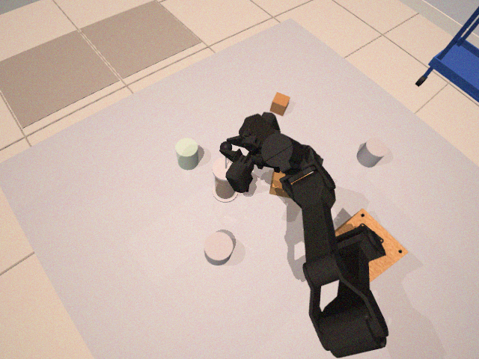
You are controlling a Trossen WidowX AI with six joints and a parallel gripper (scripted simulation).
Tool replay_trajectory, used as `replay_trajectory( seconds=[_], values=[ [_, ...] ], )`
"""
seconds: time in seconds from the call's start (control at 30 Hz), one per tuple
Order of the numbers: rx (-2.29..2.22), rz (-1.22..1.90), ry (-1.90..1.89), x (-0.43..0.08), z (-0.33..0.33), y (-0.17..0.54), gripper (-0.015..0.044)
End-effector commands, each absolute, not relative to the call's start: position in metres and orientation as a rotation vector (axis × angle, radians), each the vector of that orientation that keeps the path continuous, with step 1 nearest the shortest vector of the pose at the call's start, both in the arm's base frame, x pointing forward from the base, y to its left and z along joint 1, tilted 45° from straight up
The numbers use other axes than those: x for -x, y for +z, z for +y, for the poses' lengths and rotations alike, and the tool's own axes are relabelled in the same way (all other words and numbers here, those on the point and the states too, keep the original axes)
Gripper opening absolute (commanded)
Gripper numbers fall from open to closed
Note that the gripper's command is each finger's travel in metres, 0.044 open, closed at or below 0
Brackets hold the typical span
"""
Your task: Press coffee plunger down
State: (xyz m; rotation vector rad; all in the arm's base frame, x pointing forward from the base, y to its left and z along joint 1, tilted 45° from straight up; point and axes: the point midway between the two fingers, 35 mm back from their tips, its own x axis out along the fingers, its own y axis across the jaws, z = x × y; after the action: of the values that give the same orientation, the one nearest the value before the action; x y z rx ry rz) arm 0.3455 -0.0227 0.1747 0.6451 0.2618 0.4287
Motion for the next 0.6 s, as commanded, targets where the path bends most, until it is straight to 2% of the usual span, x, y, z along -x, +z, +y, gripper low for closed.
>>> replay_trajectory(
  seconds=[0.0, 0.57],
  values=[
    [-0.67, 0.31, 0.441, -0.345, -0.009, 0.155, 0.0111],
    [-0.672, 0.309, 0.442, -0.351, 0.011, 0.137, 0.0111]
  ],
)
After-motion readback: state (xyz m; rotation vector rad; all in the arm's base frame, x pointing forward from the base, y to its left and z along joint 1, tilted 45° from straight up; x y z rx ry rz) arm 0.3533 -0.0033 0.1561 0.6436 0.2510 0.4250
